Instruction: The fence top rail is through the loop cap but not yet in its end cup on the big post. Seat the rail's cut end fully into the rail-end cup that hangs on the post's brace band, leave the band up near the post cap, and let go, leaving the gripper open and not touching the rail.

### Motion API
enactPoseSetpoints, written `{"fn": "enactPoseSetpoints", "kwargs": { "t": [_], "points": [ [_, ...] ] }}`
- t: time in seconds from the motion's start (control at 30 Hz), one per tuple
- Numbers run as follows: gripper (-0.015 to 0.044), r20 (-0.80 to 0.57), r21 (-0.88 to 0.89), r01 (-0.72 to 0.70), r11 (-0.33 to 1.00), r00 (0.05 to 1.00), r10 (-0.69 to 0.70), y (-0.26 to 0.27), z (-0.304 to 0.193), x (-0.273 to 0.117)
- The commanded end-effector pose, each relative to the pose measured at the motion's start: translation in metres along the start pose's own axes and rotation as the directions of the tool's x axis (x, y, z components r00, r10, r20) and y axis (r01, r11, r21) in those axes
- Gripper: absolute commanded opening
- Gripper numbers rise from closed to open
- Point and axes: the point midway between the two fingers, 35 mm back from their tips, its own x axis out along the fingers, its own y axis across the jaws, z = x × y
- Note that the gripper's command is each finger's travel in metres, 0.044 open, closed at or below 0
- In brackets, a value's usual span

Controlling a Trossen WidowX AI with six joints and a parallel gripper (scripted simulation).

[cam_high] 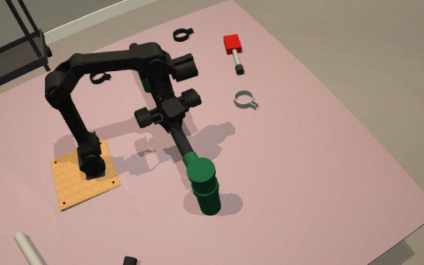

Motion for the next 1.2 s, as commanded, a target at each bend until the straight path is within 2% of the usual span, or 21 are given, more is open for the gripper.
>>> {"fn": "enactPoseSetpoints", "kwargs": {
  "t": [0.0,1.17],
  "points": [
    [0.0000,0.007,0.001,-0.001,1.000,1.000,0.001,-0.0002,0.0031,-0.0007],
    [0.0000,-0.001,0.002,0.004,1.000,1.000,-0.004,-0.0009,0.0043,0.0003]
  ]
}}
